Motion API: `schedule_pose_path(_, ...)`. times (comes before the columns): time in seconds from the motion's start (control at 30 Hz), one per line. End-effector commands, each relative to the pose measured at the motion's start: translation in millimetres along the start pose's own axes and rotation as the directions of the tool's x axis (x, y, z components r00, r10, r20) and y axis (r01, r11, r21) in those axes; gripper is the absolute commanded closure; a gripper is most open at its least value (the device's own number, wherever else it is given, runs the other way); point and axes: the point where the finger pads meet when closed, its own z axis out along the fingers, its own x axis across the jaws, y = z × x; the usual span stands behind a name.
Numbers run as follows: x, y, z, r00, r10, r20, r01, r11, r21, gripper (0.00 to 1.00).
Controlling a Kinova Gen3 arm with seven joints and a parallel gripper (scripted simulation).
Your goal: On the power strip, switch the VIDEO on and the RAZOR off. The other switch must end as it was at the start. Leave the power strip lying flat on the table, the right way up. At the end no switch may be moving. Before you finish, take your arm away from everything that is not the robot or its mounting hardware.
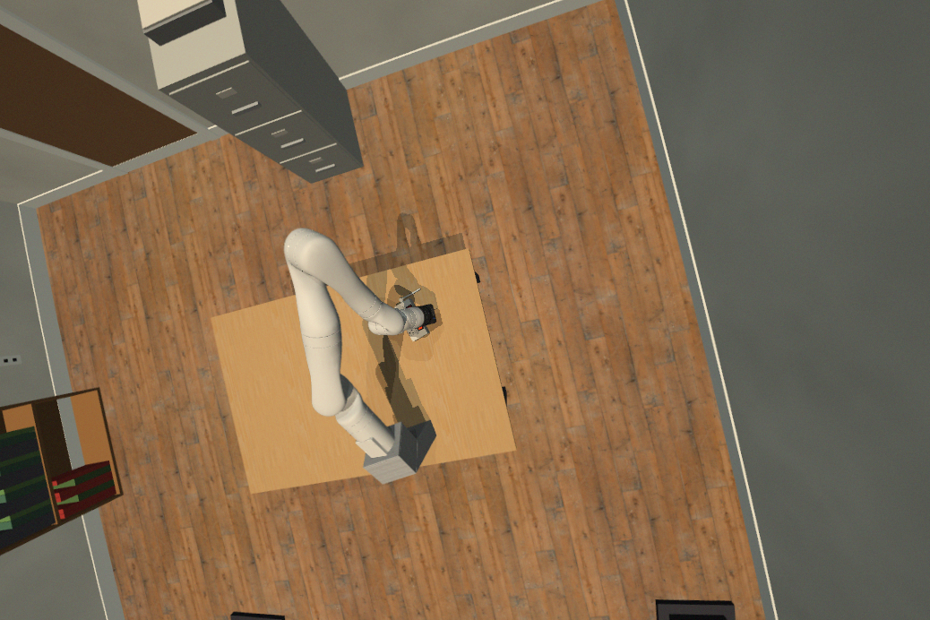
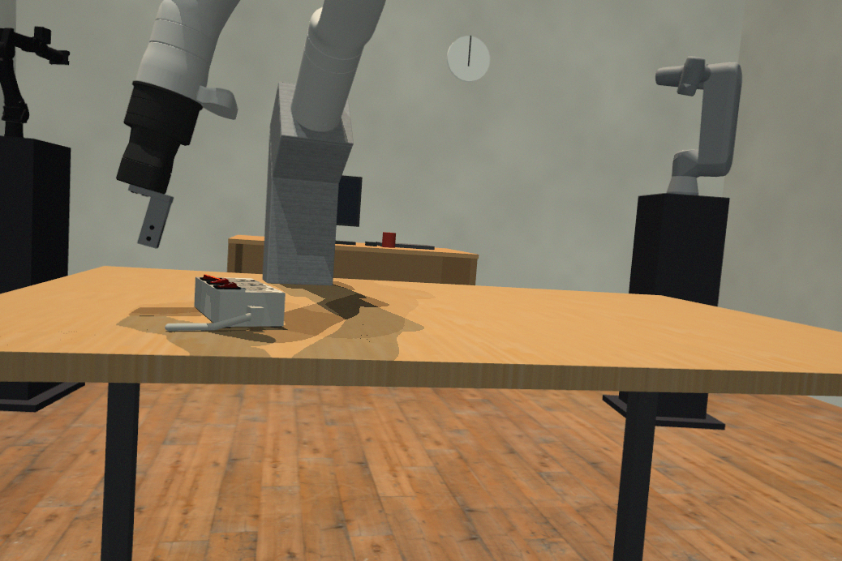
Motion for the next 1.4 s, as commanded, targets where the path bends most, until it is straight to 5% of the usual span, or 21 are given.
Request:
schedule_pose_path(0.0,2.0,2.3,-0.4,1.000,0.004,-0.002,-0.004,1.000,-0.003,1.00)
schedule_pose_path(1.37,-2.6,7.6,-9.2,1.000,-0.007,0.008,0.007,1.000,0.005,1.00)
